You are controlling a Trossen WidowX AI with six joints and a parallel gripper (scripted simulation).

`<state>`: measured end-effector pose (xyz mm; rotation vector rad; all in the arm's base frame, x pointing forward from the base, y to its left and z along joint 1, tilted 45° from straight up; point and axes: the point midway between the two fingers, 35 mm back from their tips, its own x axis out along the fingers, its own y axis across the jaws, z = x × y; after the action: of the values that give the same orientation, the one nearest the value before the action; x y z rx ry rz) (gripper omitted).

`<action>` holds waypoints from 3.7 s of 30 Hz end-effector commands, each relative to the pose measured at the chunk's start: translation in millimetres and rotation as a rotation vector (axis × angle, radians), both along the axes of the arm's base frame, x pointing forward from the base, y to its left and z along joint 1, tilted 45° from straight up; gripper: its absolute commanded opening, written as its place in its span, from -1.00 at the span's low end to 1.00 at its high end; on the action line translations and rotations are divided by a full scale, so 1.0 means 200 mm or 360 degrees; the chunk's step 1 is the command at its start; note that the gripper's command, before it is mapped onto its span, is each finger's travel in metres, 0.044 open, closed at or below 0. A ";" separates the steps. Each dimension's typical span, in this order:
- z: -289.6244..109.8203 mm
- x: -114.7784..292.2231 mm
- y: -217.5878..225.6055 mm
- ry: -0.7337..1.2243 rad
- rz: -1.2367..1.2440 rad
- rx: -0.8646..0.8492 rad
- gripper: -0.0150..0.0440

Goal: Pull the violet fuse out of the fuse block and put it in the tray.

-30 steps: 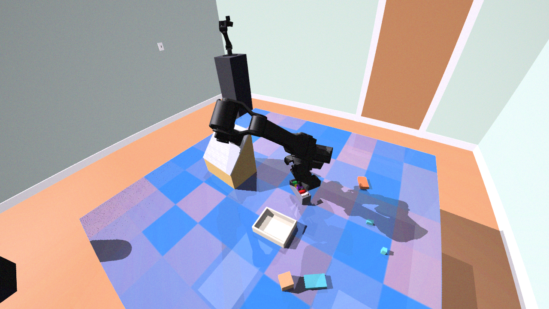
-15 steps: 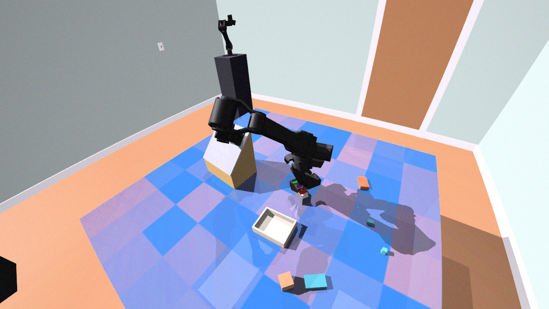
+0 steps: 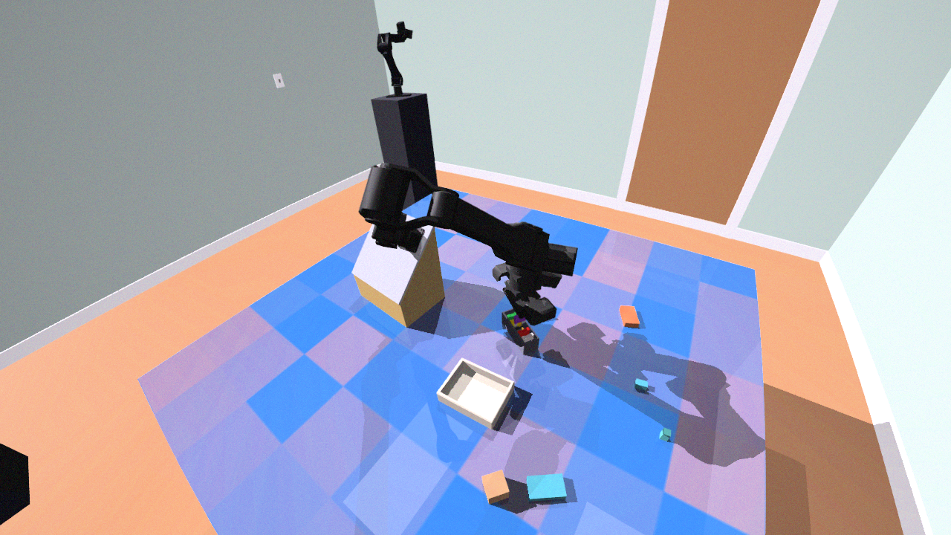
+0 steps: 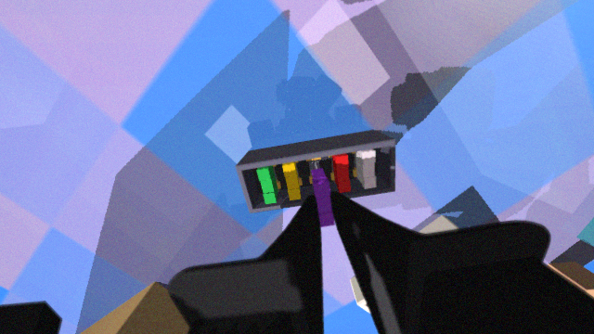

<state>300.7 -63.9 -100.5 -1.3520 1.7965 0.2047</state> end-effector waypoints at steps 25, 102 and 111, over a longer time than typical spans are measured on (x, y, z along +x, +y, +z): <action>0.17 0.05 0.01 -0.0005 -0.0007 0.0022 -0.49; 0.66 0.02 -0.75 -0.0017 -0.0013 -0.0018 0.58; 0.78 0.02 -0.60 -0.0005 -0.0007 -0.0006 0.63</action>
<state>305.8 -186.4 49.6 -1.3572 1.7927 0.2094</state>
